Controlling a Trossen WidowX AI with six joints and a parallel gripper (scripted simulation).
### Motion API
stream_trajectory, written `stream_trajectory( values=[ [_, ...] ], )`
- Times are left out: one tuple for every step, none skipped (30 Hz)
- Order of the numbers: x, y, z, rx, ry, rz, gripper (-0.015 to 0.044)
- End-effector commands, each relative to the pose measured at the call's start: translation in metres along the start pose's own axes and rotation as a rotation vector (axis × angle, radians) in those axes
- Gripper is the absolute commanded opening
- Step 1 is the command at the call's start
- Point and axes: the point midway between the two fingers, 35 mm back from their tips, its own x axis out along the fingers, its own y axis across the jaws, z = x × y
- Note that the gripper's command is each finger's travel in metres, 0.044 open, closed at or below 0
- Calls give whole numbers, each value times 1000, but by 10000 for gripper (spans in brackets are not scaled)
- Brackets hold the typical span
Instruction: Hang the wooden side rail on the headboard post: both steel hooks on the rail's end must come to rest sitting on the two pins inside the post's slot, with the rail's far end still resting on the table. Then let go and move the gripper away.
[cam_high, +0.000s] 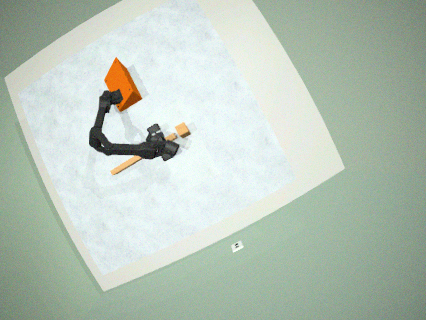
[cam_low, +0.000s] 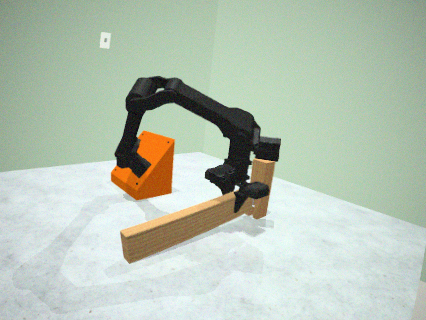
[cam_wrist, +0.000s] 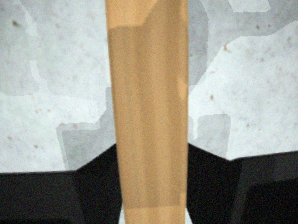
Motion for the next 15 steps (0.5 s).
stream_trajectory(
  values=[
    [-3, 1, -3, 5, 5, 8, 0],
    [-3, 1, -3, 5, 5, 8, 0],
    [-3, 1, -3, 5, 5, 8, 0],
    [-3, 1, -3, 5, 5, 8, 0],
    [-3, 1, -3, 5, 5, 8, 0],
    [-3, 2, -3, 5, 5, 8, 0],
    [-3, 2, -3, 5, 5, 8, 0],
    [-3, 2, -3, 5, 5, 8, 0],
    [-3, 2, -3, 5, 5, 8, 0],
    [-3, 2, -3, 5, 5, 8, 0],
    [-3, 2, -3, 5, 5, 8, 0],
    [-4, 2, -4, 5, 5, 8, 0],
    [-4, 2, -4, 5, 5, 8, 0],
    [-4, 2, -4, 5, 5, 8, 0],
    [-4, 1, -4, 5, 5, 8, 0]
  ],
)
